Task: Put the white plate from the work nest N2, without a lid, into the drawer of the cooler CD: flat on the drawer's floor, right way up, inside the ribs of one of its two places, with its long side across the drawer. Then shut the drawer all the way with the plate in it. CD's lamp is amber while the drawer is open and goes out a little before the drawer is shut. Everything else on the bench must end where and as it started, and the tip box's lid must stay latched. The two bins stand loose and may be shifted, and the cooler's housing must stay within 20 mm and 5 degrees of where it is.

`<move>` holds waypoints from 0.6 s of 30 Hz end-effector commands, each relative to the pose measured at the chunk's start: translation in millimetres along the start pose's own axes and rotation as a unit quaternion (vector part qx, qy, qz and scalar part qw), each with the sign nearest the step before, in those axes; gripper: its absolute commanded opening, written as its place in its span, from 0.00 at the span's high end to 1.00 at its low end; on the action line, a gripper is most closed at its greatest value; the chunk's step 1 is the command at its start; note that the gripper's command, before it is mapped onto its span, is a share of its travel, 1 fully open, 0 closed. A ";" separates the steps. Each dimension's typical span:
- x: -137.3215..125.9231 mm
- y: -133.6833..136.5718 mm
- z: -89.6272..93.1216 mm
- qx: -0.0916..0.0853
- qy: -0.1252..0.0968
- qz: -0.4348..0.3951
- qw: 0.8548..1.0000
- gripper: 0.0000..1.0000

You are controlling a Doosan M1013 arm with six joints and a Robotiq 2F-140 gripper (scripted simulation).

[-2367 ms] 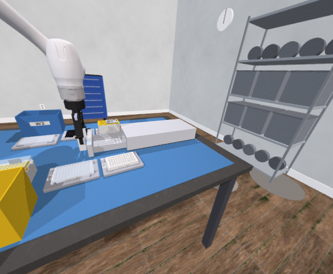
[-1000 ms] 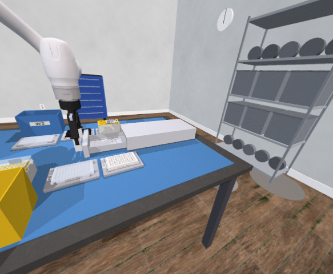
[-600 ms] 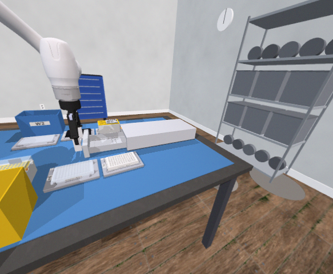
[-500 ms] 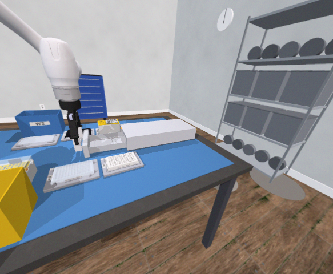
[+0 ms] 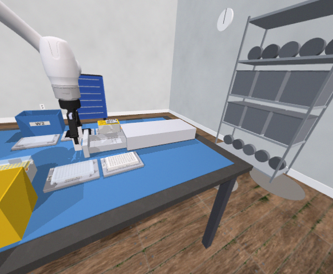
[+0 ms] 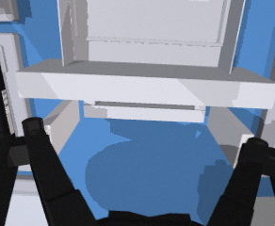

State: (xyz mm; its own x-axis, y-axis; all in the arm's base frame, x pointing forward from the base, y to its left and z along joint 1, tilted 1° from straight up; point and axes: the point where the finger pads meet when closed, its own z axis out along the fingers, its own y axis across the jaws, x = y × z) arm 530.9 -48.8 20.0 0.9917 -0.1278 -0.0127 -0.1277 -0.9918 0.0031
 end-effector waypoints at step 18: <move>0.0 0.0 -23.3 0.000 0.000 0.000 1.000 0.13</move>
State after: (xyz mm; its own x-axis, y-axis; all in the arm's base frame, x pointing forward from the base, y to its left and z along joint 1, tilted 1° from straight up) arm 531.2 -48.8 41.3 0.9917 -0.1278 -0.0127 -0.1277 -0.9918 0.0031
